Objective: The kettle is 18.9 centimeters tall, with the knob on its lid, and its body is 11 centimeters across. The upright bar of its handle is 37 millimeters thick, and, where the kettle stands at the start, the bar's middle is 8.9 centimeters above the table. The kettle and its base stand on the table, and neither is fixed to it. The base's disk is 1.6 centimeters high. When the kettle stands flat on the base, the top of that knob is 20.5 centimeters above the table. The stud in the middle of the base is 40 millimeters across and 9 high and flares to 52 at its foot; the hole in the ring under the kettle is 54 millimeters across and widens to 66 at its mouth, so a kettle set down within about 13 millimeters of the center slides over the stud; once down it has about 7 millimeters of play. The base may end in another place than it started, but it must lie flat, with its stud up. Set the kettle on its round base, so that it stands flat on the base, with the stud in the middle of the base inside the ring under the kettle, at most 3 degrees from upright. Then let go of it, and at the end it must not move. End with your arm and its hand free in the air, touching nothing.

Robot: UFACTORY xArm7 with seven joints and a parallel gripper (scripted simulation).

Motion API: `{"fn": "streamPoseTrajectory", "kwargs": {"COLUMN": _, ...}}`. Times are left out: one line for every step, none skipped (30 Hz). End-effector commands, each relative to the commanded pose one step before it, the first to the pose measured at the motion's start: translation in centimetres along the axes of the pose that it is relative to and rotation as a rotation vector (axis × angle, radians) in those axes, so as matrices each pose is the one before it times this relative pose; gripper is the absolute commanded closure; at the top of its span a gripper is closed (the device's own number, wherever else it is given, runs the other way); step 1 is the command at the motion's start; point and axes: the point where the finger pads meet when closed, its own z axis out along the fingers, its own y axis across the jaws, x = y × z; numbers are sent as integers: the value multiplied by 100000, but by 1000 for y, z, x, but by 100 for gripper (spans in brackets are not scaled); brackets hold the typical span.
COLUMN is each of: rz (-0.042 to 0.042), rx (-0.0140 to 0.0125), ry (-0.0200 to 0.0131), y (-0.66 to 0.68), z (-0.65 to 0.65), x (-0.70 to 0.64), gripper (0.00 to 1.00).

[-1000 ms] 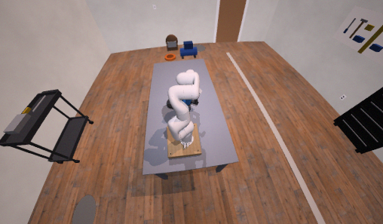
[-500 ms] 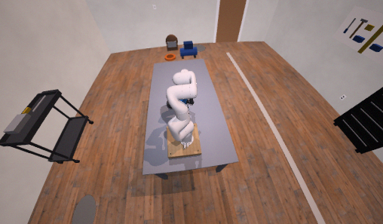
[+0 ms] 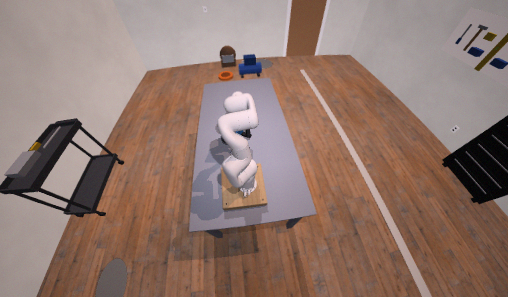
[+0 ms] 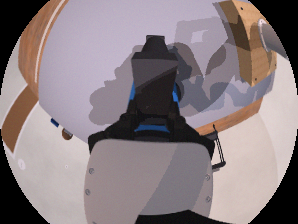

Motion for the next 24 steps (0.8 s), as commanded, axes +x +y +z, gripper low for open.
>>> {"fn": "streamPoseTrajectory", "kwargs": {"rz": 32, "rx": 375, "ry": -284, "y": 356, "z": -179, "x": -1549, "gripper": 100}}
{"fn": "streamPoseTrajectory", "kwargs": {"rz": -1, "rx": -2, "ry": -1, "y": 105, "z": 1, "x": -286, "gripper": 100}}
{"fn": "streamPoseTrajectory", "kwargs": {"rz": 1, "rx": 2, "ry": 1, "y": 99, "z": -1, "x": -283, "gripper": 100}}
{"fn": "streamPoseTrajectory", "kwargs": {"rz": 0, "rx": 0, "ry": 0, "y": 98, "z": 0, "x": -274, "gripper": 100}}
{"fn": "streamPoseTrajectory", "kwargs": {"rz": 0, "rx": -1, "ry": -1, "y": 96, "z": 1, "x": -264, "gripper": 100}}
{"fn": "streamPoseTrajectory", "kwargs": {"rz": 0, "rx": 0, "ry": 0, "y": 92, "z": 0, "x": -257, "gripper": 100}}
{"fn": "streamPoseTrajectory", "kwargs": {"rz": 0, "rx": 0, "ry": 0, "y": 0, "z": 0, "x": 0, "gripper": 100}}
{"fn": "streamPoseTrajectory", "kwargs": {"rz": 0, "rx": 0, "ry": 0, "y": 0, "z": 0, "x": 0, "gripper": 100}}
{"fn": "streamPoseTrajectory", "kwargs": {"rz": 0, "rx": 1, "ry": 0, "y": 88, "z": -1, "x": -250, "gripper": 100}}
{"fn": "streamPoseTrajectory", "kwargs": {"rz": 0, "rx": 0, "ry": 0, "y": 86, "z": 0, "x": -240, "gripper": 100}}
{"fn": "streamPoseTrajectory", "kwargs": {"rz": -1, "rx": -2, "ry": -1, "y": 84, "z": 1, "x": -230, "gripper": 100}}
{"fn": "streamPoseTrajectory", "kwargs": {"rz": 0, "rx": 1, "ry": 0, "y": 79, "z": -1, "x": -223, "gripper": 100}}
{"fn": "streamPoseTrajectory", "kwargs": {"rz": 0, "rx": 1, "ry": 0, "y": 75, "z": 0, "x": -214, "gripper": 100}}
{"fn": "streamPoseTrajectory", "kwargs": {"rz": 0, "rx": 0, "ry": 0, "y": 73, "z": 0, "x": -204, "gripper": 100}}
{"fn": "streamPoseTrajectory", "kwargs": {"rz": 0, "rx": -1, "ry": 0, "y": 71, "z": 1, "x": -194, "gripper": 100}}
{"fn": "streamPoseTrajectory", "kwargs": {"rz": 0, "rx": -1, "ry": 0, "y": 67, "z": 0, "x": -183, "gripper": 100}}
{"fn": "streamPoseTrajectory", "kwargs": {"rz": 1, "rx": 2, "ry": 1, "y": 60, "z": -1, "x": -172, "gripper": 100}}
{"fn": "streamPoseTrajectory", "kwargs": {"rz": 0, "rx": 1, "ry": 0, "y": 57, "z": 0, "x": -162, "gripper": 100}}
{"fn": "streamPoseTrajectory", "kwargs": {"rz": 0, "rx": 0, "ry": 0, "y": 55, "z": 0, "x": -153, "gripper": 100}}
{"fn": "streamPoseTrajectory", "kwargs": {"rz": 0, "rx": -1, "ry": 0, "y": 52, "z": 0, "x": -143, "gripper": 100}}
{"fn": "streamPoseTrajectory", "kwargs": {"rz": 0, "rx": -1, "ry": 0, "y": 49, "z": 0, "x": -134, "gripper": 100}}
{"fn": "streamPoseTrajectory", "kwargs": {"rz": 0, "rx": -1, "ry": 0, "y": 46, "z": 0, "x": -124, "gripper": 100}}
{"fn": "streamPoseTrajectory", "kwargs": {"rz": 0, "rx": 1, "ry": 0, "y": 38, "z": -1, "x": -109, "gripper": 100}}
{"fn": "streamPoseTrajectory", "kwargs": {"rz": 0, "rx": 0, "ry": 0, "y": 0, "z": 0, "x": 0, "gripper": 100}}
